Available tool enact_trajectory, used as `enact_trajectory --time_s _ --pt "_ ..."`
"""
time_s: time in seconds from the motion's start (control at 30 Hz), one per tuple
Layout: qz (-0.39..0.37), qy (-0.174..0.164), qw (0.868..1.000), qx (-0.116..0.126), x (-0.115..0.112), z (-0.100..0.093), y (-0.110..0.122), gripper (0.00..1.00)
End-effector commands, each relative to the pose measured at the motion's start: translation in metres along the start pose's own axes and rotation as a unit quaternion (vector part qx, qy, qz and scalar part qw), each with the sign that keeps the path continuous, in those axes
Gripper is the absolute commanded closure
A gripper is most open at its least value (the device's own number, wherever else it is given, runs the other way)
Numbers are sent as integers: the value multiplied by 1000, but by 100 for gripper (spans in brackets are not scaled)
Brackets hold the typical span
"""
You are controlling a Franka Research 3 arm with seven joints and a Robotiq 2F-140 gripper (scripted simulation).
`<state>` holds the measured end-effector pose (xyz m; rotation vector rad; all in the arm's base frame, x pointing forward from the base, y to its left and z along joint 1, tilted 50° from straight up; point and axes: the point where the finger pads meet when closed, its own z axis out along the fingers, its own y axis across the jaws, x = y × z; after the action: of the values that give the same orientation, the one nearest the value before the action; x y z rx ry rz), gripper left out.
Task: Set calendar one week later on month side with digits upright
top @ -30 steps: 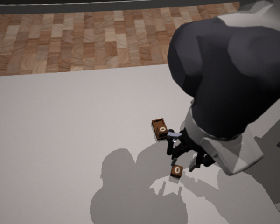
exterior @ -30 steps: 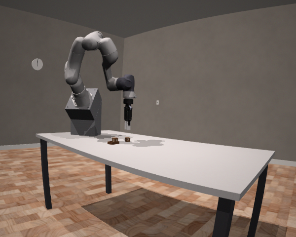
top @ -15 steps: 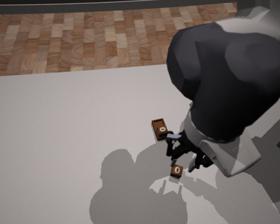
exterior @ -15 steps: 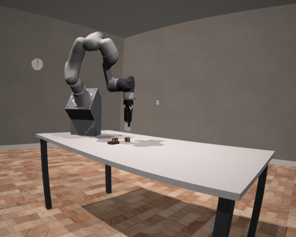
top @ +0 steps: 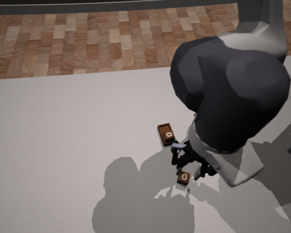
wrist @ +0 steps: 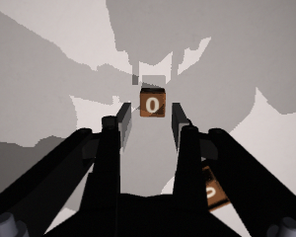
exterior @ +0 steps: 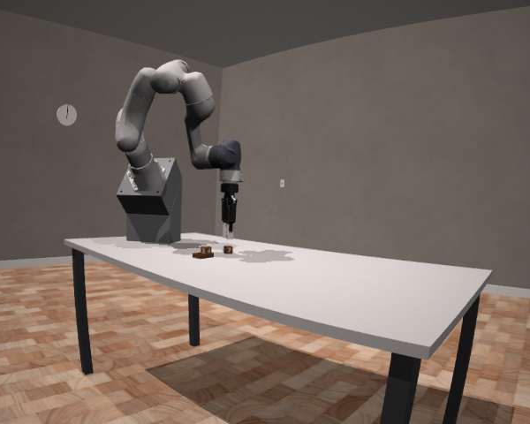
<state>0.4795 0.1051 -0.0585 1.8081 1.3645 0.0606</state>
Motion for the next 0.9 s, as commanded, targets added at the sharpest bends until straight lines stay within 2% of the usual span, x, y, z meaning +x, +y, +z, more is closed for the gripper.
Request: enact_trajectory --time_s 0.0,0.43,0.87 --pt "7 4 1000 1 2 3 1 71" --pt "7 4 1000 1 2 19 1 71" --pt "7 4 1000 1 2 23 1 71"
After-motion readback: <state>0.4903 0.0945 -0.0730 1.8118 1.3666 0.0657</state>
